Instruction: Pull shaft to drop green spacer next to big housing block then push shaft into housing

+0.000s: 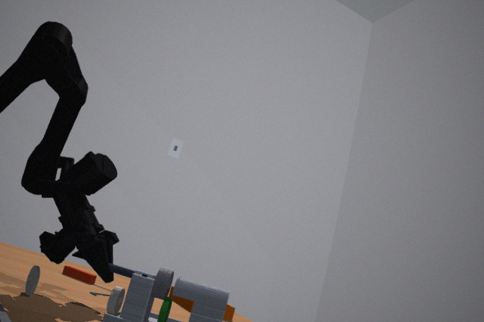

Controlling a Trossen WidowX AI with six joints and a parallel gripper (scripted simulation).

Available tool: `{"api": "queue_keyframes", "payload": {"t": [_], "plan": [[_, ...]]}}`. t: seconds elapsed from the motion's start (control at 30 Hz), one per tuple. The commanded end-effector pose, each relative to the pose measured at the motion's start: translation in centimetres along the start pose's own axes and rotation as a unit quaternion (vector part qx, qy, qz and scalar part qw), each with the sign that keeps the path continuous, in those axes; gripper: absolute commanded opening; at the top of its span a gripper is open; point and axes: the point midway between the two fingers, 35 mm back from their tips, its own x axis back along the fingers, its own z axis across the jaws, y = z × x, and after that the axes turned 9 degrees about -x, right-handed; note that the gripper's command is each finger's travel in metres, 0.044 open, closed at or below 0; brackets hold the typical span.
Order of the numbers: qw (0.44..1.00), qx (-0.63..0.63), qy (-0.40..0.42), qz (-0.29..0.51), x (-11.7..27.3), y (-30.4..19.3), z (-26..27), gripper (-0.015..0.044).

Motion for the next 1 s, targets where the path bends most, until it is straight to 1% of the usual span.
{"api": "queue_keyframes", "payload": {"t": [0.0,0.97], "plan": [[1.000,-0.003,0.000,0.000,-0.13,-0.20,-0.05,0.0000],[1.000,-0.003,0.000,0.001,-0.78,-0.90,-0.14,0.0000]]}}
